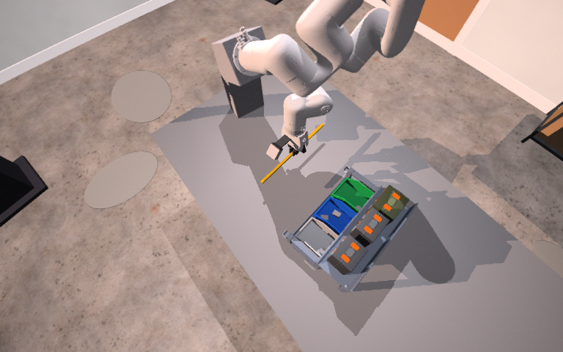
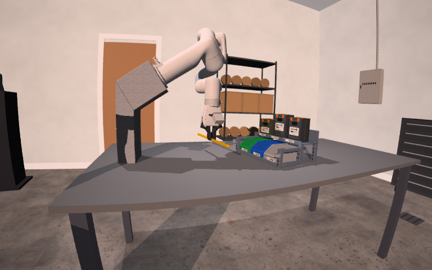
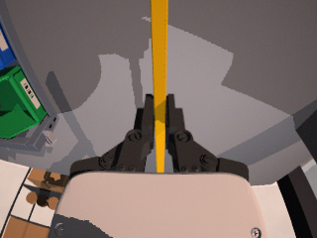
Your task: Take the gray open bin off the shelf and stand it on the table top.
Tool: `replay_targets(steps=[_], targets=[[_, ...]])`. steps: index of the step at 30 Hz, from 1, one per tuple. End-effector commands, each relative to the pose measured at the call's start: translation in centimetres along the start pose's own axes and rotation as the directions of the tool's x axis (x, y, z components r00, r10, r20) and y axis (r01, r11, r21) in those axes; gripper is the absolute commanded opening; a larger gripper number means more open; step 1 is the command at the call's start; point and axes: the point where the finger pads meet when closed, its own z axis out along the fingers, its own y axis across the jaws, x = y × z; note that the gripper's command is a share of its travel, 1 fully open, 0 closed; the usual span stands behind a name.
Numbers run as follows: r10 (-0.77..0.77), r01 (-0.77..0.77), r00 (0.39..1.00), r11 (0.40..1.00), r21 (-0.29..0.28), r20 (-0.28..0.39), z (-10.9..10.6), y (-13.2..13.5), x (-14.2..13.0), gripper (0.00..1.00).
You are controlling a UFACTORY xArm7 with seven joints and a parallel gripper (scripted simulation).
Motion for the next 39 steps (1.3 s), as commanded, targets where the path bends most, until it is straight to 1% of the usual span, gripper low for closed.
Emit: replay_targets(steps=[1,3,15,20,32,37,39], targets=[[0.000,0.000,1.000,1.000,0.000,-0.001,1.1,0.0,0.1,0.00],[0.000,0.000,1.000,1.000,0.000,-0.001,1.9,0.0,0.1,0.00],[0.000,0.000,1.000,1.000,0.000,-0.001,1.9,0.0,0.1,0.00],[0.000,0.000,1.000,1.000,0.000,-0.001,3.9,0.0,0.1,0.00],[0.000,0.000,1.000,1.000,0.000,-0.001,3.9,0.0,0.1,0.00],[0.000,0.000,1.000,1.000,0.000,-0.001,5.9,-0.1,0.2,0.00],[0.000,0.000,1.000,1.000,0.000,-0.001,5.9,-0.1,0.2,0.00]])
